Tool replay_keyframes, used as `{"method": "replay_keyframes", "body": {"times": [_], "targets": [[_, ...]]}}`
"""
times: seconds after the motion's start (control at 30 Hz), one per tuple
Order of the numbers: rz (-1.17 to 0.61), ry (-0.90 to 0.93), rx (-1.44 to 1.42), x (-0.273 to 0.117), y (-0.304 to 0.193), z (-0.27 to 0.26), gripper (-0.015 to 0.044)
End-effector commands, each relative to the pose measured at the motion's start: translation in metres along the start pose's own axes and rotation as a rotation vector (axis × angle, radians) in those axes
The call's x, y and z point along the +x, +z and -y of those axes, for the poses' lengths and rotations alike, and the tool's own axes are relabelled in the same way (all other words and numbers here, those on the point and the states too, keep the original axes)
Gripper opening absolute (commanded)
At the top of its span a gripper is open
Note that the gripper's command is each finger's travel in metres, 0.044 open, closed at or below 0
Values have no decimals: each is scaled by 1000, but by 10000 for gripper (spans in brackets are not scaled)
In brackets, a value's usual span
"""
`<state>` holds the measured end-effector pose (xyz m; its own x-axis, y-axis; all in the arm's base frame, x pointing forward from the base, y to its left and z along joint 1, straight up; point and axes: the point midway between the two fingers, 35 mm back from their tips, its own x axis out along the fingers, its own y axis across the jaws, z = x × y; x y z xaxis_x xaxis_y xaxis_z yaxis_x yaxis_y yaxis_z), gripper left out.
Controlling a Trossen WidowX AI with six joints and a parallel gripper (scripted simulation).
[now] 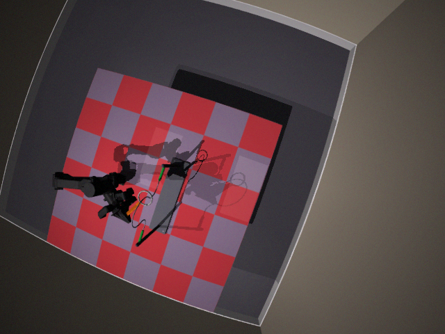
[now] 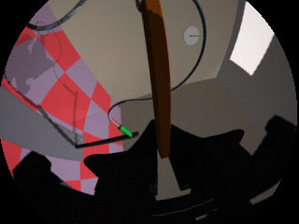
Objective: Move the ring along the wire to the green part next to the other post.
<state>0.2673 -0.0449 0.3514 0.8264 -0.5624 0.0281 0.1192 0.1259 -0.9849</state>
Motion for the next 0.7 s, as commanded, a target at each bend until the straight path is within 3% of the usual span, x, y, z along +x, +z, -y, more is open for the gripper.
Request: {"method": "replay_keyframes", "body": {"times": [0.0, 0.67], "targets": [[9, -31, -41, 0, 0, 3, -150], [41, -187, -284, 0, 2, 17, -150]]}}
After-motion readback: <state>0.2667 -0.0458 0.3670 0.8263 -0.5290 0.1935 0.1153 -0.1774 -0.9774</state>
